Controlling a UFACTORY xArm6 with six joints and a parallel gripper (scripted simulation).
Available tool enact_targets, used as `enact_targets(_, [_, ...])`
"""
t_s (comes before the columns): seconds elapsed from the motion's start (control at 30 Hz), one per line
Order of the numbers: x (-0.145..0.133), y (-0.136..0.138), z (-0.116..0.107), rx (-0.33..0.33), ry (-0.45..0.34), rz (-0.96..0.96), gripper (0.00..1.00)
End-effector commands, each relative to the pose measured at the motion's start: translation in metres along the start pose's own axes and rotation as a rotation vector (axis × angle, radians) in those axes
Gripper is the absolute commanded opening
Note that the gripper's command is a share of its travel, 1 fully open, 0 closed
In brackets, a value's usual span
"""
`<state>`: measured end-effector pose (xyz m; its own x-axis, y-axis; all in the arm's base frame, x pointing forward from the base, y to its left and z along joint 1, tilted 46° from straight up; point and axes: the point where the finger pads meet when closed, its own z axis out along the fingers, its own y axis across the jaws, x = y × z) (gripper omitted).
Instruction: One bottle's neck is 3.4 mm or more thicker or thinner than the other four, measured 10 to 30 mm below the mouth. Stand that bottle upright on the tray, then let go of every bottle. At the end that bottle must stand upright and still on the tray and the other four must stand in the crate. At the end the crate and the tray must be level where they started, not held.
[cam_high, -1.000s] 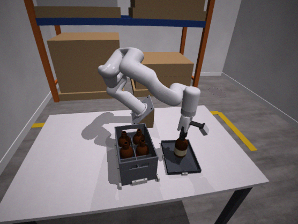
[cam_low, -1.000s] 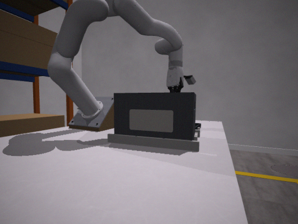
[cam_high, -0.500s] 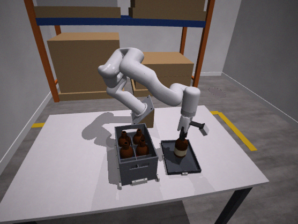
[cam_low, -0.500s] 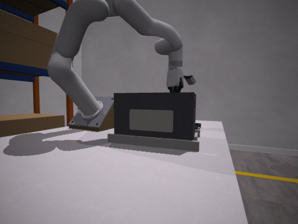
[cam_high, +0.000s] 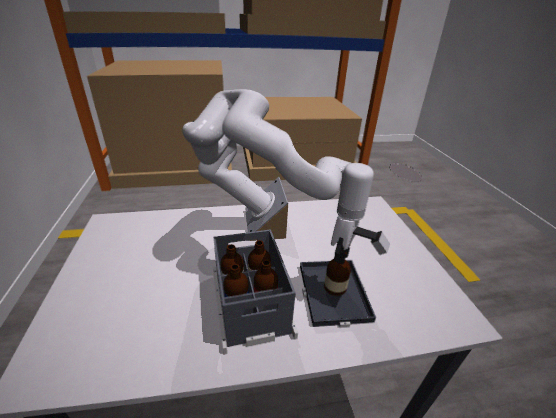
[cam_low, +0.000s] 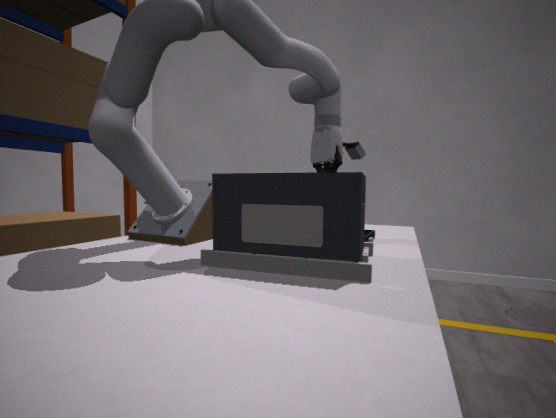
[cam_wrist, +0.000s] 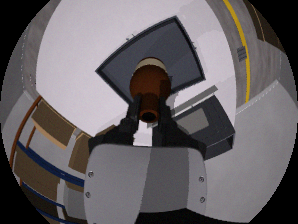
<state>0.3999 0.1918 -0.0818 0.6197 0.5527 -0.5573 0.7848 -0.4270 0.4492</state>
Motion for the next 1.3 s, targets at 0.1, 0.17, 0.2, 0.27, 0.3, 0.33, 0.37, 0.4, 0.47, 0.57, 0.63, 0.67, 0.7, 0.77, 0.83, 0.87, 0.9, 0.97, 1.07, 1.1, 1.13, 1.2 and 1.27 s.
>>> enact_targets(0.1, [0.001, 0.001, 0.001, -0.001, 0.005, 0.001, 0.0])
enact_targets(0.17, [0.001, 0.001, 0.002, -0.001, 0.005, 0.001, 0.0])
enact_targets(0.2, [0.001, 0.001, 0.003, -0.001, 0.005, 0.001, 0.0])
enact_targets(0.27, [0.001, 0.001, 0.003, -0.001, 0.005, 0.001, 0.0])
enact_targets(0.3, [0.001, 0.001, 0.003, -0.001, 0.005, 0.001, 0.0])
enact_targets(0.33, [0.001, 0.001, 0.004, -0.001, 0.005, 0.001, 0.0])
enact_targets(0.37, [0.001, 0.001, 0.004, -0.001, 0.005, 0.001, 0.0])
enact_targets(0.4, [0.001, 0.001, 0.005, -0.001, 0.005, 0.001, 0.0])
enact_targets(0.47, [0.001, 0.001, 0.006, -0.001, 0.005, 0.001, 0.0])
enact_targets(0.57, [0.001, 0.001, 0.007, -0.001, 0.005, 0.001, 0.0])
enact_targets(0.63, [0.001, 0.001, 0.008, -0.001, 0.005, 0.001, 0.0])
enact_targets(0.67, [0.001, 0.001, 0.008, -0.001, 0.005, 0.001, 0.0])
enact_targets(0.7, [0.001, 0.001, 0.009, -0.001, 0.005, 0.001, 0.0])
enact_targets(0.77, [0.002, 0.001, 0.009, -0.001, 0.005, 0.001, 0.0])
enact_targets(0.83, [0.002, 0.001, 0.009, -0.001, 0.005, 0.001, 0.0])
enact_targets(0.87, [0.002, 0.001, 0.01, -0.001, 0.005, 0.001, 0.0])
enact_targets(0.9, [0.002, 0.001, 0.01, -0.001, 0.005, 0.001, 0.0])
enact_targets(0.97, [0.002, 0.001, 0.011, -0.001, 0.005, 0.001, 0.0])
enact_targets(1.07, [0.002, 0.001, 0.011, -0.001, 0.005, 0.001, 0.0])
enact_targets(1.1, [0.002, 0.001, 0.012, -0.001, 0.005, 0.001, 0.0])
enact_targets(1.13, [0.002, 0.001, 0.012, -0.001, 0.005, 0.001, 0.0])
enact_targets(1.2, [0.002, 0.001, 0.012, -0.001, 0.005, 0.001, 0.0])
enact_targets(1.27, [0.002, 0.001, 0.012, -0.001, 0.005, 0.001, 0.0])
